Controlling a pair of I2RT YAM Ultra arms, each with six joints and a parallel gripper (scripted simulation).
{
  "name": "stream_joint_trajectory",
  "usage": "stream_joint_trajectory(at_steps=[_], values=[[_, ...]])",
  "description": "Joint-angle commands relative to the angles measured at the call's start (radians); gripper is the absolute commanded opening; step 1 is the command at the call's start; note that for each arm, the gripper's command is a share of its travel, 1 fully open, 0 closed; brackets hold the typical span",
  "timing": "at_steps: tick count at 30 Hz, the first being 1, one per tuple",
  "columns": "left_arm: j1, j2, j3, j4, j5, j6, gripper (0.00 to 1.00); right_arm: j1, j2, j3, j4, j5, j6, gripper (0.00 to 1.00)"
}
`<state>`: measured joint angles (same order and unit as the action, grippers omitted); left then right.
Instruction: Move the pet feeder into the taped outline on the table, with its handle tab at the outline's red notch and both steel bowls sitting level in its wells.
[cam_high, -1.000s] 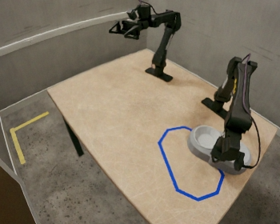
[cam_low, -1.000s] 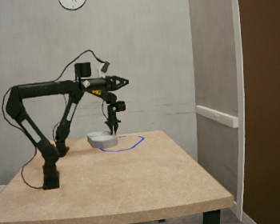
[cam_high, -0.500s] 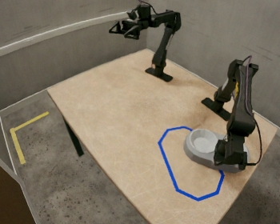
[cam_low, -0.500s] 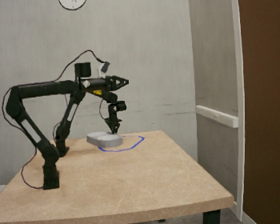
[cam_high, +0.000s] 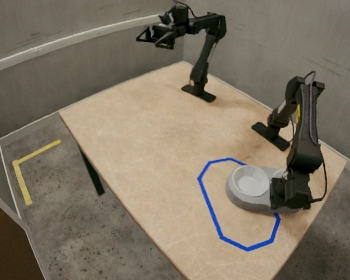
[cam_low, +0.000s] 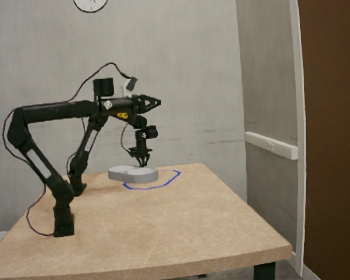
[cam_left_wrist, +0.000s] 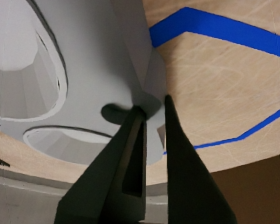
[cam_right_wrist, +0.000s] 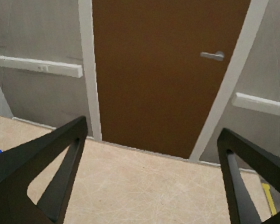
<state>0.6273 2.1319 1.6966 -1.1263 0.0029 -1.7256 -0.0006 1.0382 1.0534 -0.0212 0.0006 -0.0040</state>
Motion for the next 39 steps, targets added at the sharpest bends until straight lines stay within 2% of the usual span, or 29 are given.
stream_joint_trajectory(at_steps=[1,17,18,22,23,39], values=[[0.013,0.013,0.028,-0.014,0.006,-0.06,0.16,0.01,-0.025,0.032,-0.001,0.008,0.01,1.0],[0.036,0.027,0.045,-0.003,0.011,-0.323,0.16,0.01,-0.025,0.032,-0.001,0.008,0.01,1.0],[0.018,0.027,0.036,-0.008,0.007,-0.274,0.16,0.01,-0.025,0.032,-0.001,0.008,0.01,1.0],[0.017,0.005,0.002,0.004,0.011,-0.278,0.16,0.01,-0.025,0.032,-0.001,0.008,0.01,1.0],[0.015,0.007,0.006,-0.003,0.01,-0.277,0.47,0.01,-0.025,0.032,-0.001,0.008,0.01,1.0],[0.015,0.006,0.018,-0.002,0.003,-0.278,0.47,0.01,-0.025,0.032,-0.001,0.008,0.01,1.0]])
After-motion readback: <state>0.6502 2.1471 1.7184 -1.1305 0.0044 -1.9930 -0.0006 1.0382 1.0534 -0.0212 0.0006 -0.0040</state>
